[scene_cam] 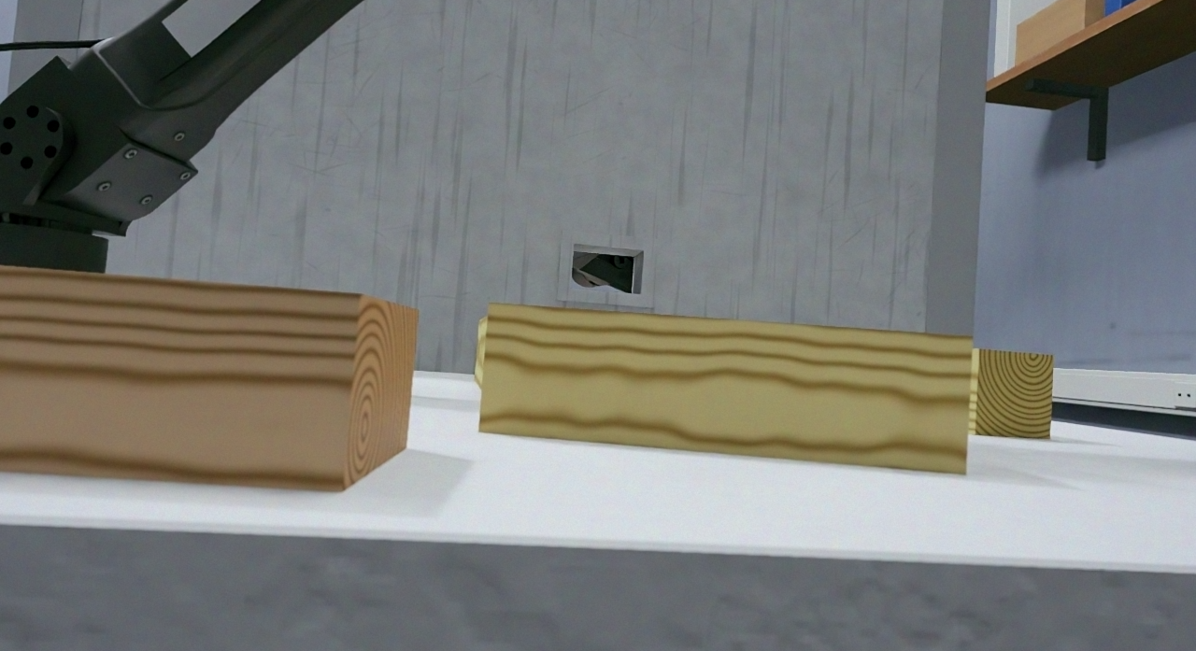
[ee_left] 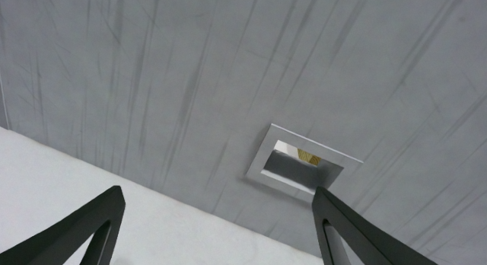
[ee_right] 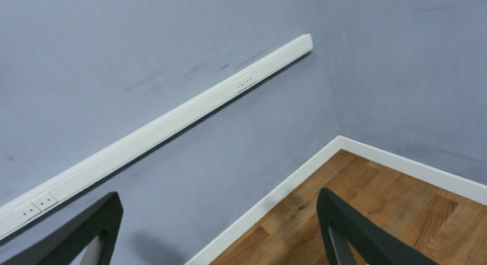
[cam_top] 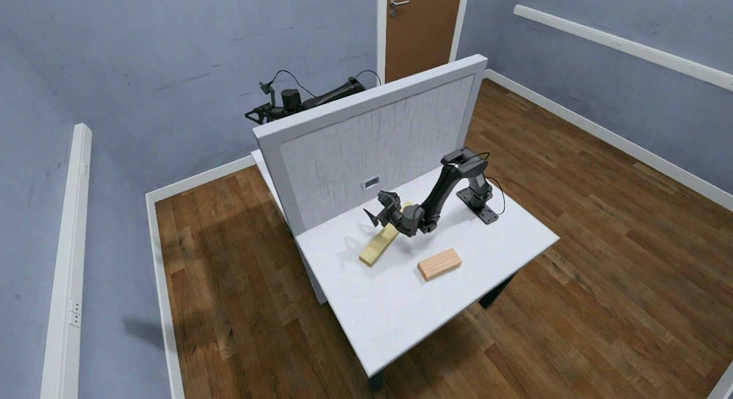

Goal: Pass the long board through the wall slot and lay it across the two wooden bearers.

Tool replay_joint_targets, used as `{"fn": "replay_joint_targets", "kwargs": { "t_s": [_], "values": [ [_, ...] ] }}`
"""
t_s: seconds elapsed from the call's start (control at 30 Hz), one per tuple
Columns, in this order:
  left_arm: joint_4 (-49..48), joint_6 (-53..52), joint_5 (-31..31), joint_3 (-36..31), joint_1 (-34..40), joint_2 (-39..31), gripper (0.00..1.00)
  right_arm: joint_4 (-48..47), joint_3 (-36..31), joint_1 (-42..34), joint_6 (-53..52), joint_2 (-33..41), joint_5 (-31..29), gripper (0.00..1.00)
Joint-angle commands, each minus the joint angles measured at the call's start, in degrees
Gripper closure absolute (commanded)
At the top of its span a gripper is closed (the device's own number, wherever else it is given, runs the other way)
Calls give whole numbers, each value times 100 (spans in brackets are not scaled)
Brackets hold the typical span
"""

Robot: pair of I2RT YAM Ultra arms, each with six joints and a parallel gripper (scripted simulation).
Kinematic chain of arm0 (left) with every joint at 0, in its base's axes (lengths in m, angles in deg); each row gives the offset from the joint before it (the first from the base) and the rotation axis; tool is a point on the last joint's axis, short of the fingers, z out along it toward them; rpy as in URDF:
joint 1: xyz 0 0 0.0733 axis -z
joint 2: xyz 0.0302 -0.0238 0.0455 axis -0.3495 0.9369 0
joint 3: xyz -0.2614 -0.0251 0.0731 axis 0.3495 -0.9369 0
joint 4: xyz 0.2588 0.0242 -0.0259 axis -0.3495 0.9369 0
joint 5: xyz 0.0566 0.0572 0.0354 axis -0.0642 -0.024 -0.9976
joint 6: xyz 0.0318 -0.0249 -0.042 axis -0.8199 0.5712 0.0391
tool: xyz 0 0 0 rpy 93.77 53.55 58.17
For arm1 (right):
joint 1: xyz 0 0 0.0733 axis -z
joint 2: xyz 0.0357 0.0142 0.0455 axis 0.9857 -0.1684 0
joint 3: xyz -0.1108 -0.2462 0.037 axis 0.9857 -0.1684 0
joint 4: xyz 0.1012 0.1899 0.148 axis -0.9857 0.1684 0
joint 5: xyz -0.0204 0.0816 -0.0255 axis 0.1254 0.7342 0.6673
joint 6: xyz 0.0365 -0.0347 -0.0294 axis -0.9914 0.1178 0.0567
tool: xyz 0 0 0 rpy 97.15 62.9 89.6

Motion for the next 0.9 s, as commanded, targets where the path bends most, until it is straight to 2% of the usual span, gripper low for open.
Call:
{"fn": "replay_joint_targets", "kwargs": {
  "t_s": [0.0, 0.07, 0.1, 0.63, 0.87],
  "values": [
    [8, -20, 7, 70, 0, -96, 0, 21, 66, -1, 29, 92, 14, 0],
    [0, -15, 7, 69, 0, -95, 0, 20, 65, -1, 29, 92, 14, 0],
    [0, -15, 7, 69, 0, -95, 24, 20, 65, -1, 29, 92, 14, 0],
    [-16, -14, 6, 57, 0, -82, 24, -6, 44, -1, 27, 72, 13, 0],
    [328, 174, -408, 232, 112, -213, 24, 151, -185, -87, 134, 388, 142, 0]
  ]
}}
